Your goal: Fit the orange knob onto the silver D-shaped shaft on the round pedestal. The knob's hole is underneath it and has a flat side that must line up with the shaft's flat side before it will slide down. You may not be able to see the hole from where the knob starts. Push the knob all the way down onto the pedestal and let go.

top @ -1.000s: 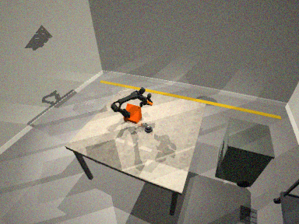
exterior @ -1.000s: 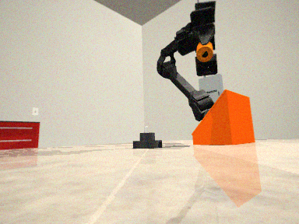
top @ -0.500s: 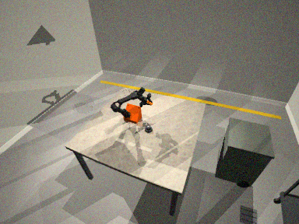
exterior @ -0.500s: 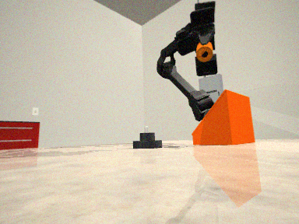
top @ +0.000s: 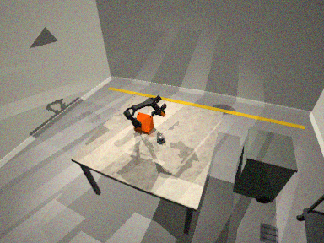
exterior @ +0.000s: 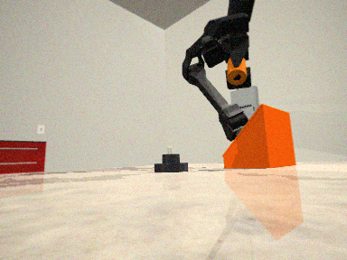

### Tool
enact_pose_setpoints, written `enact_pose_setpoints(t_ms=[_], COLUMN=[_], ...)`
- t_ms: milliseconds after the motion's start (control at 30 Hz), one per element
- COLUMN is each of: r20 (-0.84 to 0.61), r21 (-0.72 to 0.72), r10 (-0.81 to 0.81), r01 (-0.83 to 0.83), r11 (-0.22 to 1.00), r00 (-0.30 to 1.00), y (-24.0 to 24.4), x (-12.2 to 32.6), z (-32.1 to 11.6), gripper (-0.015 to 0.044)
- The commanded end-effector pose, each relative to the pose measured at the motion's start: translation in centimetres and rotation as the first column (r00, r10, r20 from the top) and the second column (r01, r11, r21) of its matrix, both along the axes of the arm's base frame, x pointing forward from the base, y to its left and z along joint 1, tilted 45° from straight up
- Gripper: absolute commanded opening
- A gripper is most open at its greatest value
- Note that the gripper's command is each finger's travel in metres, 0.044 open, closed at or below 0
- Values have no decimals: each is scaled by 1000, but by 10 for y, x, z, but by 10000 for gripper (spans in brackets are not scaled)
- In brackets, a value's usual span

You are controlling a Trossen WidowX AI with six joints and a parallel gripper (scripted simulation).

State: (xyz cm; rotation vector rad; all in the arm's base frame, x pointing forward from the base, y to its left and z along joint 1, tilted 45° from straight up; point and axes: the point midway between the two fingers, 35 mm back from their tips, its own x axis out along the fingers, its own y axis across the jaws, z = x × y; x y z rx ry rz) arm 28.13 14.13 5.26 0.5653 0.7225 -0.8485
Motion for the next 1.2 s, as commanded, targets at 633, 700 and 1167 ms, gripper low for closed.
enact_pose_setpoints(t_ms=[633, 700, 1167], r20=[-295, -316, -349], r21=[-195, -216, -250], r10=[-324, -351, -399], r01=[275, 294, 327], r11=[941, 931, 912], r00=[899, 881, 848], y=[-29, -32, -64], x=[10, 10, 15], z=[-37, -40, -79], gripper=[0, 0, 0])
